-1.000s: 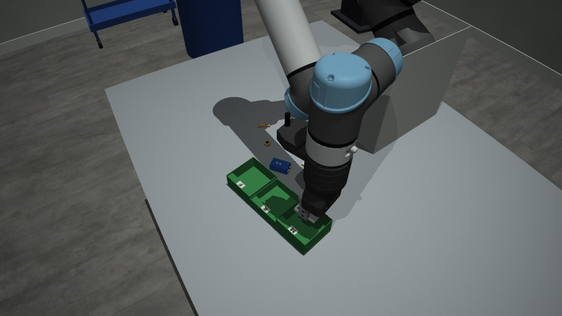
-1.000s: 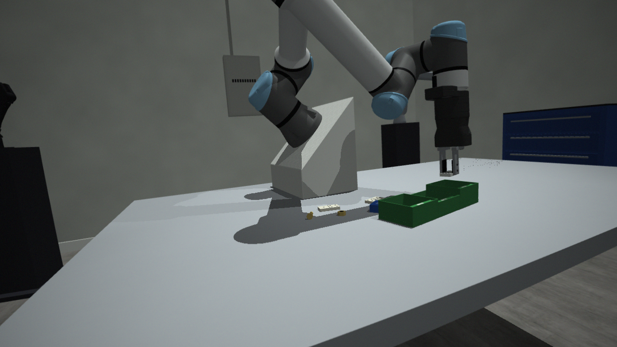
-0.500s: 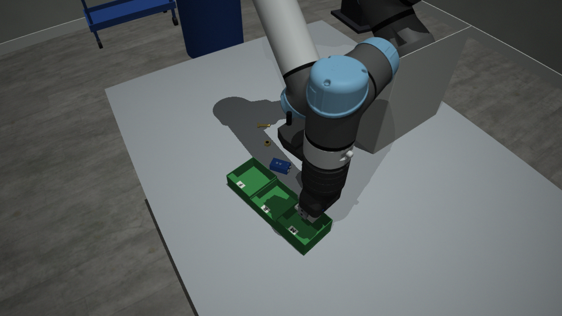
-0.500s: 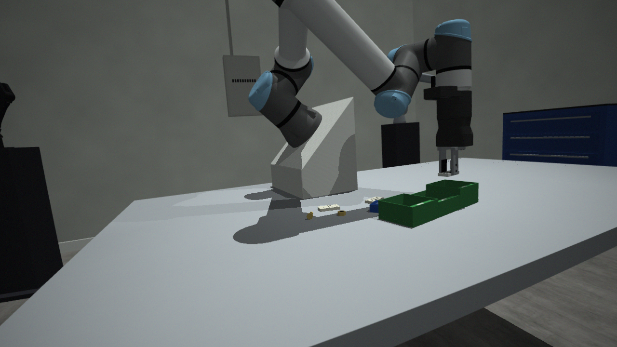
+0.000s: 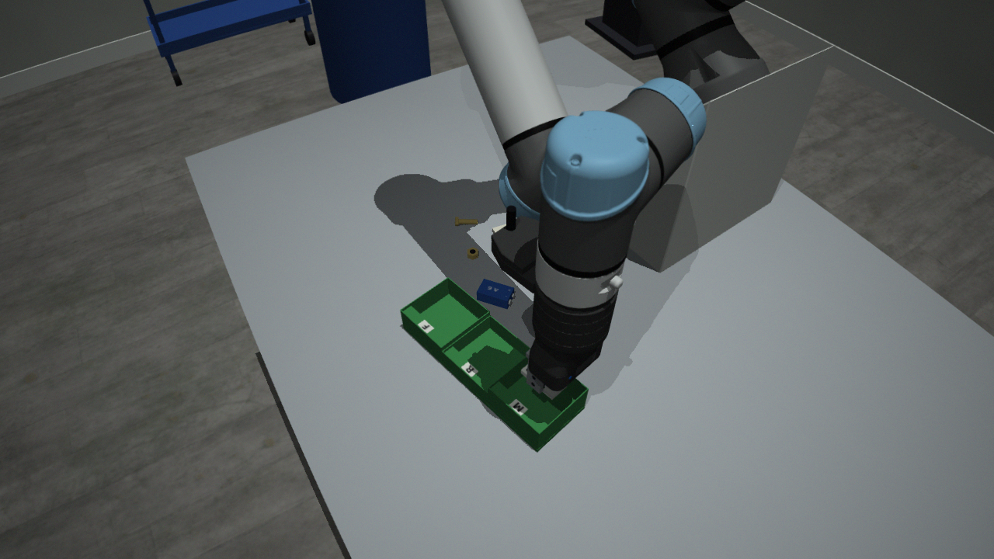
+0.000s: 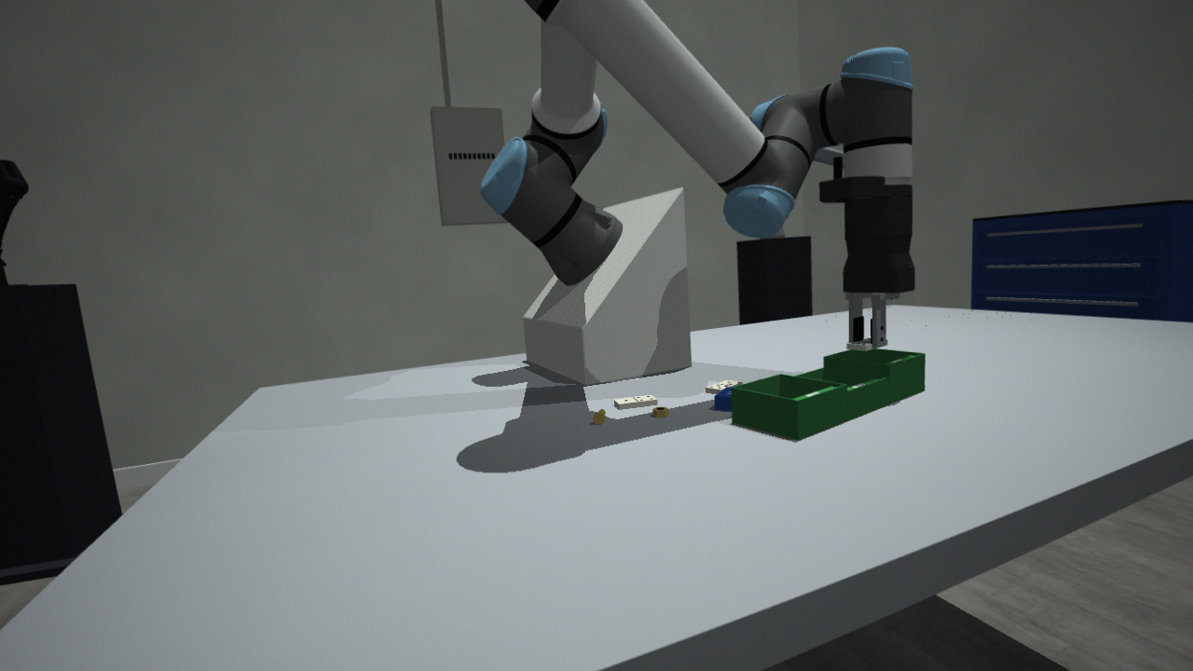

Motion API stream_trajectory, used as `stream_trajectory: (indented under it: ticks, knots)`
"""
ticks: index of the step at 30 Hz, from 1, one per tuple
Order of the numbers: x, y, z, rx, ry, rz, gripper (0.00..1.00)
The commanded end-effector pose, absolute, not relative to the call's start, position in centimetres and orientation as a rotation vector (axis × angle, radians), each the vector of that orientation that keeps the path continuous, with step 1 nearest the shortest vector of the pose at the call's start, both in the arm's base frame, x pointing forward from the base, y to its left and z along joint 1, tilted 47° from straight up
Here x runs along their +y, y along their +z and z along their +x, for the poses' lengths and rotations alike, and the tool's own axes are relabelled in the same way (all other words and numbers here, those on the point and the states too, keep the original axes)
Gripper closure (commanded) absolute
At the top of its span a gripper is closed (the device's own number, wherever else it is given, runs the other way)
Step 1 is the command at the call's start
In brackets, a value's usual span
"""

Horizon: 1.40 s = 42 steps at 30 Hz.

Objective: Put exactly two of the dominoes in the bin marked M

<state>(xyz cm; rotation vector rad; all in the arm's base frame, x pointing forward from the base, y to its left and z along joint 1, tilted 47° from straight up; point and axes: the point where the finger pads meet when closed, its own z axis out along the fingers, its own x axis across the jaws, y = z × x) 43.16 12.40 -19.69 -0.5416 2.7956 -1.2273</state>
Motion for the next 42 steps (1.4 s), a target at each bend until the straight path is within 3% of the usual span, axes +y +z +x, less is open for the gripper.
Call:
stream_trajectory:
  ticks: [1,36,37,42]
  knots:
    - [11.8,-20.3,43.4,2.794,-1.226,-0.542,0.51]
    - [9.6,-22.4,43.9,2.794,-1.226,-0.542,0.51]
    - [9.6,-22.4,43.9,2.794,-1.226,-0.542,0.35]
    - [9.6,-22.4,43.9,2.794,-1.226,-0.542,0.35]
